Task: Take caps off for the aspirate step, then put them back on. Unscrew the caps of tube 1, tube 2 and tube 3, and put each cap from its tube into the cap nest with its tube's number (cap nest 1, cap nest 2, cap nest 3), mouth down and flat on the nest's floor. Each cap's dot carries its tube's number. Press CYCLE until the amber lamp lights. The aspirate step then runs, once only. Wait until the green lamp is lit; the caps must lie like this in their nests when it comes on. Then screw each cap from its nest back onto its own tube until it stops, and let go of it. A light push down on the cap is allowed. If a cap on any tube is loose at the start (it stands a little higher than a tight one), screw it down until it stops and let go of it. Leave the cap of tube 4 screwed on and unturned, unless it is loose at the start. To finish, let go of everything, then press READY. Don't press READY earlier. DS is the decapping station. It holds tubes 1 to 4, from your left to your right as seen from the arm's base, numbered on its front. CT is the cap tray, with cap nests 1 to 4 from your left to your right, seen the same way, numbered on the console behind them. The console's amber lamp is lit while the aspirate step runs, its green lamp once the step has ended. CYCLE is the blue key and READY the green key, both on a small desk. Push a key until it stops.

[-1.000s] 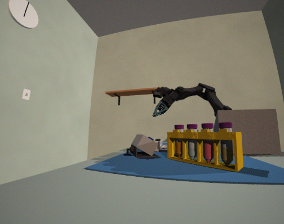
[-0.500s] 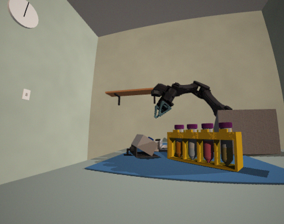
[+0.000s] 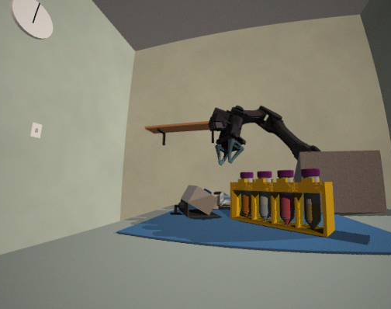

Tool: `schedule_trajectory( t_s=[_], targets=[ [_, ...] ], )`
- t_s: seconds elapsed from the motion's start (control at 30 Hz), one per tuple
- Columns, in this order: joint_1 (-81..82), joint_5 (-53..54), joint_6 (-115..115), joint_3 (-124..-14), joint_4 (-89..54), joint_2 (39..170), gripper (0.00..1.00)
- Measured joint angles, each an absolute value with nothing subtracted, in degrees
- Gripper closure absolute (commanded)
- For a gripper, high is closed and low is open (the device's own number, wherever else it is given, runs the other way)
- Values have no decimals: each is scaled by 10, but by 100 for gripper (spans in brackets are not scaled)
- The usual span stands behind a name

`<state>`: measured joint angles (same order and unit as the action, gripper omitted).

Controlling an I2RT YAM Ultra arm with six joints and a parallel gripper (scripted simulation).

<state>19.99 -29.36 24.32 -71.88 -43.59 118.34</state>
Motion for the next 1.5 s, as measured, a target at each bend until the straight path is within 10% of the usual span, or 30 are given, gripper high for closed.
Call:
schedule_trajectory(
  t_s=[1.5],
  targets=[
    [314,-347,211,-876,-726,1400,51]
  ],
)
